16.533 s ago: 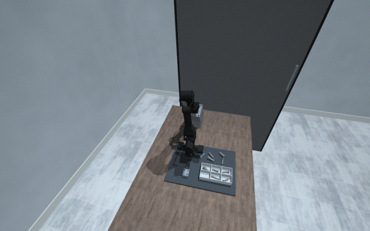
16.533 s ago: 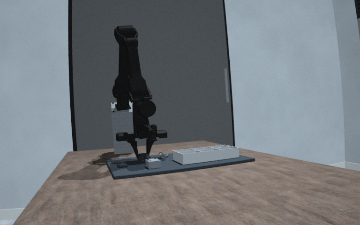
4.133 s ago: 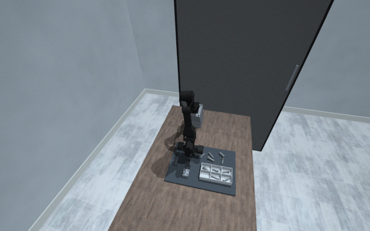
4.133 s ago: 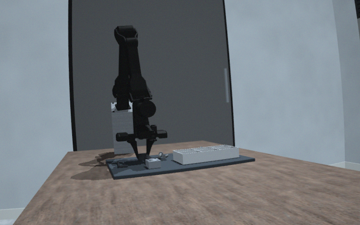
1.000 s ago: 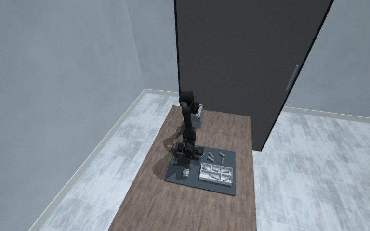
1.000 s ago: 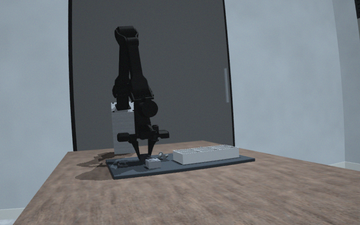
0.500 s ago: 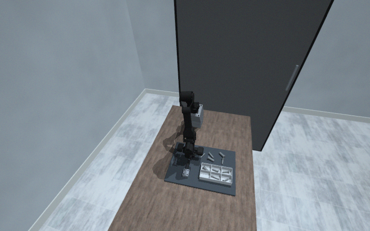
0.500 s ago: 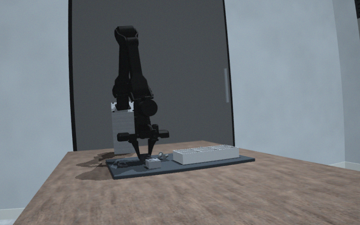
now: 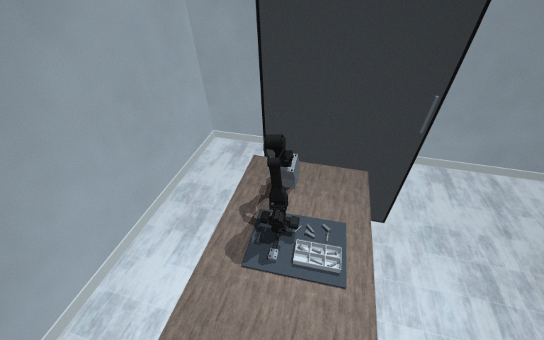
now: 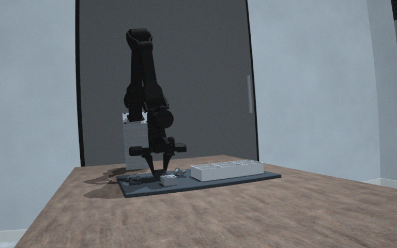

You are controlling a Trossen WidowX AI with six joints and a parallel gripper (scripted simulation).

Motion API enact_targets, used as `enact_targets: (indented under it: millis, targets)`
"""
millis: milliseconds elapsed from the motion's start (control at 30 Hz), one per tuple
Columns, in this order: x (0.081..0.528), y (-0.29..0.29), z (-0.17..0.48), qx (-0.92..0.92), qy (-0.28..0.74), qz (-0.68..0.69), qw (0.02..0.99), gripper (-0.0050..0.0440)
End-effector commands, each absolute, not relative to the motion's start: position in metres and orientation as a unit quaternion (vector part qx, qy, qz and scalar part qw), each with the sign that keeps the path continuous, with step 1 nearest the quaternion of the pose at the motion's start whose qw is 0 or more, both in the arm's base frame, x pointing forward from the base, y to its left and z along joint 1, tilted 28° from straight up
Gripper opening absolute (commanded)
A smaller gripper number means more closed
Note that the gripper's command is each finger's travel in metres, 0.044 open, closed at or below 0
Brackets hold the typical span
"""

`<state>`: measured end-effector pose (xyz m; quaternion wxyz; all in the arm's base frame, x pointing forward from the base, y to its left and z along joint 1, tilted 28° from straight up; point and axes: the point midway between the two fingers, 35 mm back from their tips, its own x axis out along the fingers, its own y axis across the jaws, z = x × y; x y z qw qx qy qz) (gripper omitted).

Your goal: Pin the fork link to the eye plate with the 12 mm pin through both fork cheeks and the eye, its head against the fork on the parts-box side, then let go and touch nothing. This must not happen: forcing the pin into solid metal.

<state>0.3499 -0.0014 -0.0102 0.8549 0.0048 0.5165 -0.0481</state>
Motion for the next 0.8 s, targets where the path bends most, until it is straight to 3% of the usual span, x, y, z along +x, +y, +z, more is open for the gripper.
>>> enact_targets:
  millis: [0, 767]
  targets:
    - [0.3504, -0.0014, -0.0111, 0.005, 0.517, -0.047, 0.855, 0.0123]
    - [0.356, -0.0013, -0.0095, 0.005, 0.517, -0.047, 0.855, 0.0123]
